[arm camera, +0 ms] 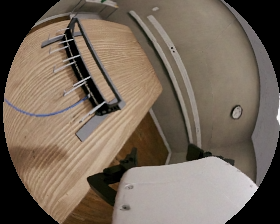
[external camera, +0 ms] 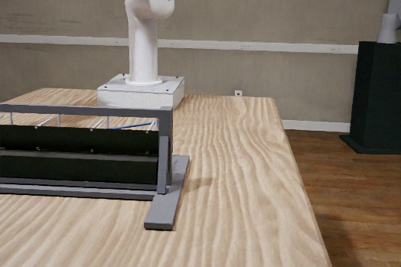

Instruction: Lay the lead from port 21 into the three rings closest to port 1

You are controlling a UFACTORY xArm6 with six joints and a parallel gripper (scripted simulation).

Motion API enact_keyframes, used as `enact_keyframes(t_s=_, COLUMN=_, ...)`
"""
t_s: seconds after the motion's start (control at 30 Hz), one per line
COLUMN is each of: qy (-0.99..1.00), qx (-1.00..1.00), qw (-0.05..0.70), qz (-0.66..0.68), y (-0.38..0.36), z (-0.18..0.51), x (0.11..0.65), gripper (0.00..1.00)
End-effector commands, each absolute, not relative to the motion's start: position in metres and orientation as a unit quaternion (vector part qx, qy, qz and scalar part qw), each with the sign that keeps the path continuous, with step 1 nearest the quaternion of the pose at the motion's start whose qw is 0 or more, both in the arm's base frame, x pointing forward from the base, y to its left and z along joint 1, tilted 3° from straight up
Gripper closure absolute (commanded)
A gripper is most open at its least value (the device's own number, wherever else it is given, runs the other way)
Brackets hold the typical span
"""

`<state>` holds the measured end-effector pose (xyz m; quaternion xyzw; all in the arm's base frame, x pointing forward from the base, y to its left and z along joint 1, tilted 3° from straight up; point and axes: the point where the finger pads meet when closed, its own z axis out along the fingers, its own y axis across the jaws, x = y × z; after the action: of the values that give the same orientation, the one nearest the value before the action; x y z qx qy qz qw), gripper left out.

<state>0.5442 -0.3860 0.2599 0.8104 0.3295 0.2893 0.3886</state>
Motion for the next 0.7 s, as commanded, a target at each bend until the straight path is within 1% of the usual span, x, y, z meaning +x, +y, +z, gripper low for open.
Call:
enact_keyframes(t_s=0.0, qy=0.280, qx=0.852, qw=0.352, qz=0.268, y=-0.359, z=0.264, x=0.554, gripper=0.00)
enact_keyframes(t_s=0.03, qy=0.280, qx=0.852, qw=0.352, qz=0.268, y=-0.359, z=0.264, x=0.554, gripper=0.00)
enact_keyframes(t_s=0.07, qy=0.258, qx=0.869, qw=0.333, qz=0.261, y=-0.344, z=0.263, x=0.555, gripper=0.00)
enact_keyframes(t_s=0.13, qy=0.256, qx=0.870, qw=0.332, qz=0.260, y=-0.342, z=0.263, x=0.555, gripper=0.00)
enact_keyframes(t_s=0.23, qy=0.210, qx=0.902, qw=0.289, qz=0.242, y=-0.306, z=0.261, x=0.553, gripper=0.00)
enact_keyframes(t_s=0.3, qy=0.210, qx=0.902, qw=0.289, qz=0.242, y=-0.306, z=0.261, x=0.553, gripper=0.00)
enact_keyframes(t_s=0.33, qy=0.186, qx=0.917, qw=0.266, qz=0.231, y=-0.286, z=0.260, x=0.549, gripper=0.00)
enact_keyframes(t_s=0.4, qy=0.185, qx=0.918, qw=0.265, qz=0.231, y=-0.285, z=0.260, x=0.549, gripper=0.00)
enact_keyframes(t_s=0.43, qy=0.163, qx=0.932, qw=0.241, qz=0.219, y=-0.263, z=0.258, x=0.544, gripper=0.00)
enact_keyframes(t_s=0.47, qy=0.163, qx=0.932, qw=0.241, qz=0.219, y=-0.263, z=0.258, x=0.544, gripper=0.00)
enact_keyframes(t_s=0.5, qy=0.143, qx=0.943, qw=0.219, qz=0.207, y=-0.242, z=0.256, x=0.539, gripper=0.00)
enact_keyframes(t_s=0.57, qy=0.141, qx=0.944, qw=0.216, qz=0.205, y=-0.240, z=0.256, x=0.538, gripper=0.00)
enact_keyframes(t_s=0.6, qy=0.120, qx=0.955, qw=0.192, qz=0.190, y=-0.216, z=0.254, x=0.530, gripper=0.00)
enact_keyframes(t_s=0.63, qy=0.120, qx=0.955, qw=0.192, qz=0.190, y=-0.216, z=0.254, x=0.530, gripper=0.00)
enact_keyframes(t_s=0.67, qy=0.105, qx=0.963, qw=0.174, qz=0.179, y=-0.199, z=0.252, x=0.524, gripper=0.00)
